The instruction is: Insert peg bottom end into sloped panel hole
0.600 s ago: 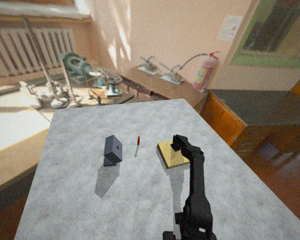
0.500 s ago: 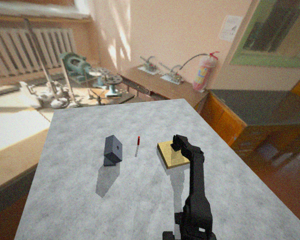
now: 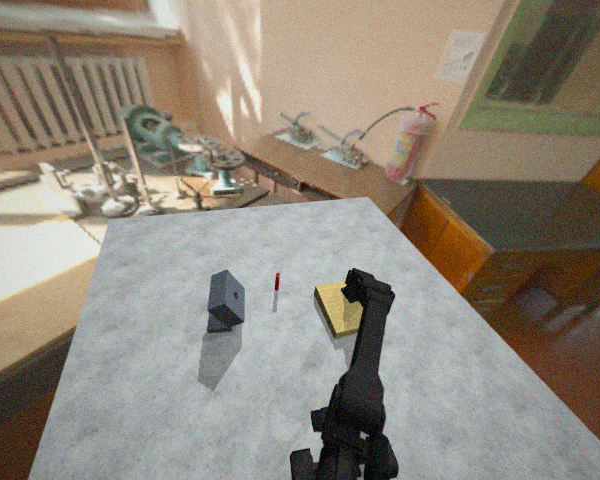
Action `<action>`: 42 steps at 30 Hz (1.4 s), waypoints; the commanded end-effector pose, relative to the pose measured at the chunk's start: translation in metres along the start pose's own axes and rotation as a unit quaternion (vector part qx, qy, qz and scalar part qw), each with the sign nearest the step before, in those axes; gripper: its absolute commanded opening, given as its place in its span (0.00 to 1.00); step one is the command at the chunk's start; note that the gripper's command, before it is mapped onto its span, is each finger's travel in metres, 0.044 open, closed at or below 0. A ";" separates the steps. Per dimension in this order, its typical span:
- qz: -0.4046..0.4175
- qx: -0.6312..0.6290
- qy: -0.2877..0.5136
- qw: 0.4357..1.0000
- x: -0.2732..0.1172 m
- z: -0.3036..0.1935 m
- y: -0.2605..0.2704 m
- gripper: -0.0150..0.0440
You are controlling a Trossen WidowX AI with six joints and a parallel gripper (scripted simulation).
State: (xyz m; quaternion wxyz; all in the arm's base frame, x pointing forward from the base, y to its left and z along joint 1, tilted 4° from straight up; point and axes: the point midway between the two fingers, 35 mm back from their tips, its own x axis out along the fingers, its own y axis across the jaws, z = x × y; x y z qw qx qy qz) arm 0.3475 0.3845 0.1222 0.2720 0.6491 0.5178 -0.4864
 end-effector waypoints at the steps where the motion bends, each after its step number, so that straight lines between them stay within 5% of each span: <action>1: 0.008 -0.029 -0.004 1.000 -0.006 0.010 0.014 1.00; 42: 0.055 -0.342 -0.070 0.936 -0.082 0.149 0.129 1.00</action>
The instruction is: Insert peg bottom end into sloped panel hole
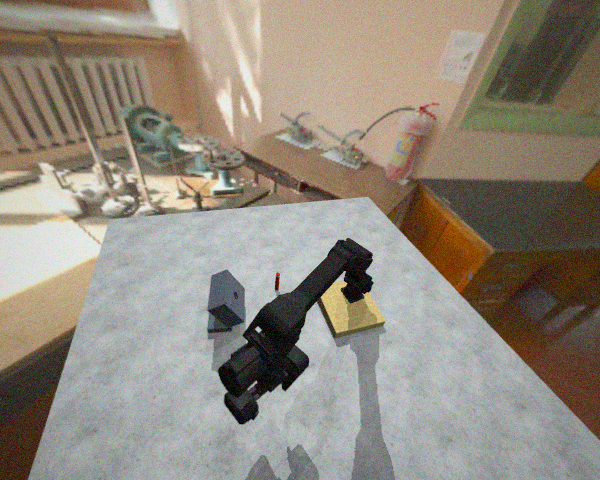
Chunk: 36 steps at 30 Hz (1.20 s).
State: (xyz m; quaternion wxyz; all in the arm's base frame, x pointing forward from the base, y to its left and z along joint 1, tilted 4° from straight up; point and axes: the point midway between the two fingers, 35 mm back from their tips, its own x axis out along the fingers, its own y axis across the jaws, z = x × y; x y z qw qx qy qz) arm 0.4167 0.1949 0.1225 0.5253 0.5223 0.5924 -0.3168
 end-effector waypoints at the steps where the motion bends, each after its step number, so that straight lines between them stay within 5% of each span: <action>1: -0.001 -0.028 -0.008 1.000 -0.004 0.017 -0.004 1.00; 36: -0.028 -0.287 -0.058 0.956 -0.045 0.155 -0.064 1.00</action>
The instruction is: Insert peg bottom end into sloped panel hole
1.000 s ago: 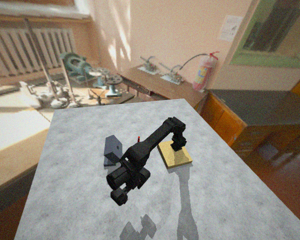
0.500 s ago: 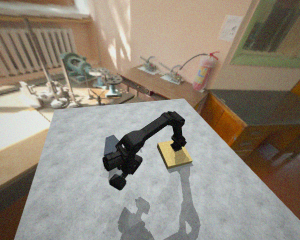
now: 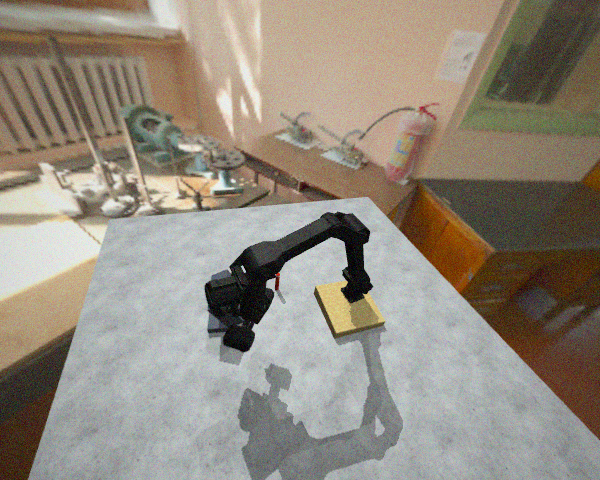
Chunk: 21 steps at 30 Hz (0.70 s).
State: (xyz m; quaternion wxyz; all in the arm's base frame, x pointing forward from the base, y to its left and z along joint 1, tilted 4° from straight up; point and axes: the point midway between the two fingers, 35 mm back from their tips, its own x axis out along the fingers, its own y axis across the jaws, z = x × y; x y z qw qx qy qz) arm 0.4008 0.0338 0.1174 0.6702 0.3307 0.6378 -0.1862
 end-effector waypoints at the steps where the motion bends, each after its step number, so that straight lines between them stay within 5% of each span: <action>1: -0.006 -0.027 -0.003 1.000 -0.002 0.006 -0.015 1.00; 21: -0.033 -0.177 -0.008 0.984 -0.013 0.029 -0.094 1.00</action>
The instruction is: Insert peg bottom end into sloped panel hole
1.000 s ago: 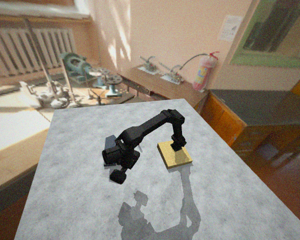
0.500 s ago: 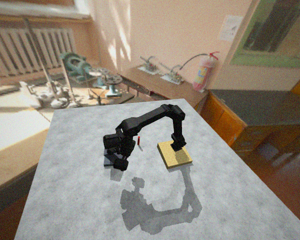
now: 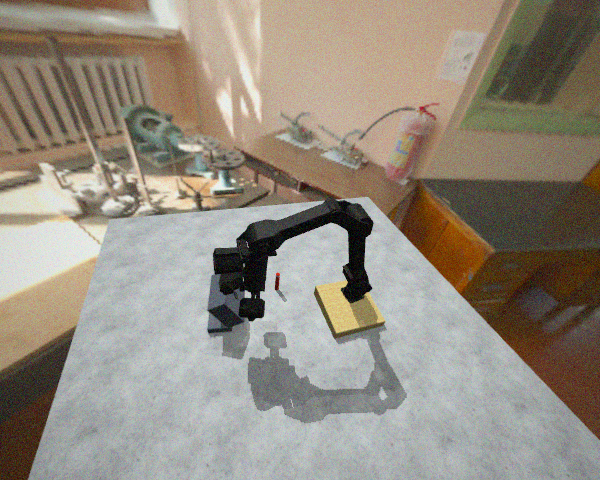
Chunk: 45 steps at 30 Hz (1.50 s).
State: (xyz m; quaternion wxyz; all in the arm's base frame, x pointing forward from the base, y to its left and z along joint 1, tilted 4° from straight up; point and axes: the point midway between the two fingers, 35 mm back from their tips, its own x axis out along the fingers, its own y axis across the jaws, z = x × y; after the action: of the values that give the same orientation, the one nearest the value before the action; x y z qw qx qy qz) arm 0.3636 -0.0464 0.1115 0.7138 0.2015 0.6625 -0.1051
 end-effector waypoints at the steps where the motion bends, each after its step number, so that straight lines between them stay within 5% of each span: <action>1: -0.006 -0.027 0.001 1.000 0.000 -0.003 -0.015 1.00; 45: -0.036 -0.354 0.044 0.933 -0.005 -0.071 -0.156 1.00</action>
State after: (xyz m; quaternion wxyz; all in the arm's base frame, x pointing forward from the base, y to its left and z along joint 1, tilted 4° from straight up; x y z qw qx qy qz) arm 0.2421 -0.1531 0.0924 0.7089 -0.0702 0.6935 0.1076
